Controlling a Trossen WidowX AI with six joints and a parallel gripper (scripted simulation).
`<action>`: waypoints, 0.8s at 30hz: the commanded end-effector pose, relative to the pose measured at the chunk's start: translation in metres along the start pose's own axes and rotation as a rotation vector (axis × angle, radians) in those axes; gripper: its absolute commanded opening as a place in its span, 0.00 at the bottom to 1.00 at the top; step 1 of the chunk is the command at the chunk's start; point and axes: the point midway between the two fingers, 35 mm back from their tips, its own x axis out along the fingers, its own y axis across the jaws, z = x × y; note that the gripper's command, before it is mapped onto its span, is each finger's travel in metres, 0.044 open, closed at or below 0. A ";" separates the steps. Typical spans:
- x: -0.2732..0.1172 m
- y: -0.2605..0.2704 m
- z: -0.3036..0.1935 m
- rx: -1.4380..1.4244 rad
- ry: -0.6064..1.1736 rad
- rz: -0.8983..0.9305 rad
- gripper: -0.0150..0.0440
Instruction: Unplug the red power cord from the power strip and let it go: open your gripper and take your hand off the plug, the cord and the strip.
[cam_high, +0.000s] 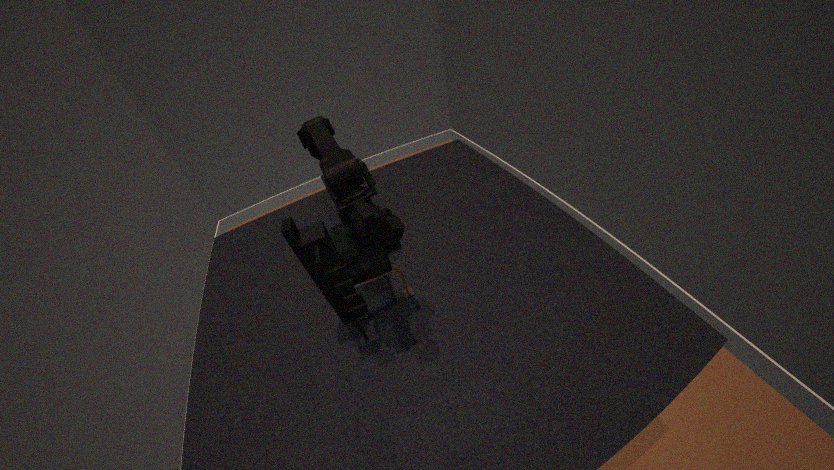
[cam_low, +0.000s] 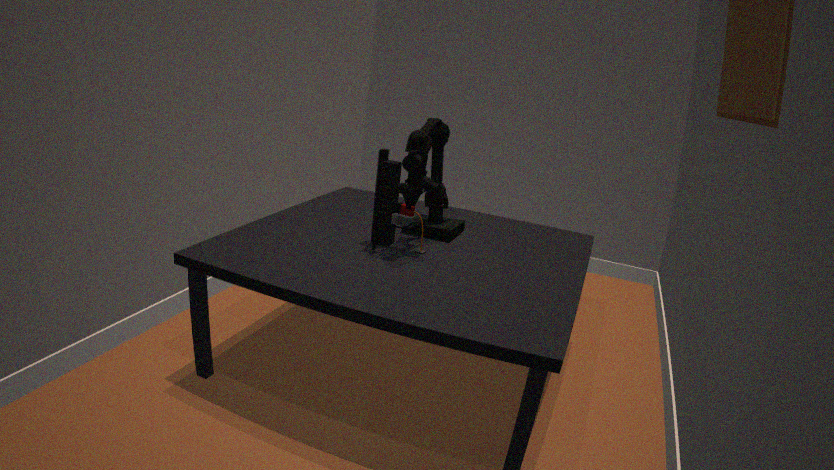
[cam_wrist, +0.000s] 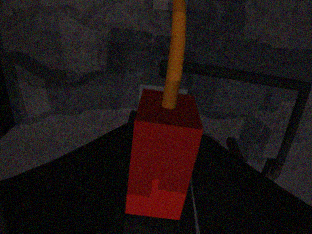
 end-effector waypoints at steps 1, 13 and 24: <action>-0.005 0.001 0.034 -0.032 -0.078 -0.002 0.25; -0.008 0.006 0.053 -0.034 -0.078 -0.001 0.25; -0.005 0.007 0.039 -0.035 -0.075 -0.001 0.70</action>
